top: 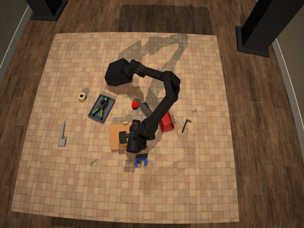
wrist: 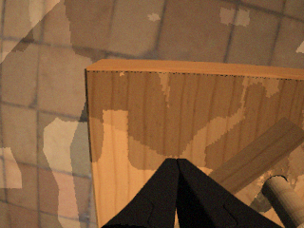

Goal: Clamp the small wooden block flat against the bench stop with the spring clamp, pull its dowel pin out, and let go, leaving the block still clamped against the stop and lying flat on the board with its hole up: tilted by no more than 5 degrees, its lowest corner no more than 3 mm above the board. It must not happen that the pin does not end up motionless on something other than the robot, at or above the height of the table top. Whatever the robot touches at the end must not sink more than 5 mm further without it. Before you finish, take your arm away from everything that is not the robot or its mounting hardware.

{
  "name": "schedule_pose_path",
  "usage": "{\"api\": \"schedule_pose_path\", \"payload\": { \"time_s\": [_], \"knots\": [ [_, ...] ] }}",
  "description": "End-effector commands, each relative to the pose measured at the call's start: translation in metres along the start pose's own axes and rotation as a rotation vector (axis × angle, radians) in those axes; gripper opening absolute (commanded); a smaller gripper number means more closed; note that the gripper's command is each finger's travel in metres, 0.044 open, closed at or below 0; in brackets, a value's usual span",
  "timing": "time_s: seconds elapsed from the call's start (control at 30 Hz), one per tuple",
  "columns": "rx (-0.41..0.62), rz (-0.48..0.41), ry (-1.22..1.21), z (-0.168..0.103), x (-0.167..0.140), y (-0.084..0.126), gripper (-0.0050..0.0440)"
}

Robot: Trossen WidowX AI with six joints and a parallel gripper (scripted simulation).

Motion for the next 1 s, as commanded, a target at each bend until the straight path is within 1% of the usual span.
{"api": "schedule_pose_path", "payload": {
  "time_s": [0.0, 0.8, 0.97],
  "knots": [
    [0.000, 0.004, -0.004, 0.002, -0.008, 0.001, 0.0000],
    [0.000, 0.004, -0.004, 0.007, -0.035, 0.001, 0.0000],
    [0.000, 0.004, -0.004, 0.007, -0.035, 0.001, 0.0000]
  ]
}}
Point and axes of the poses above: the point midway between the two fingers, 35 mm back from their tips, its own y axis back along the fingers, its own x axis across the jaws, z = x × y, the point moved 2 cm from there along y, back along the fingers, and after that the axes turned 10 degrees about -y, right-handed, at the moved point
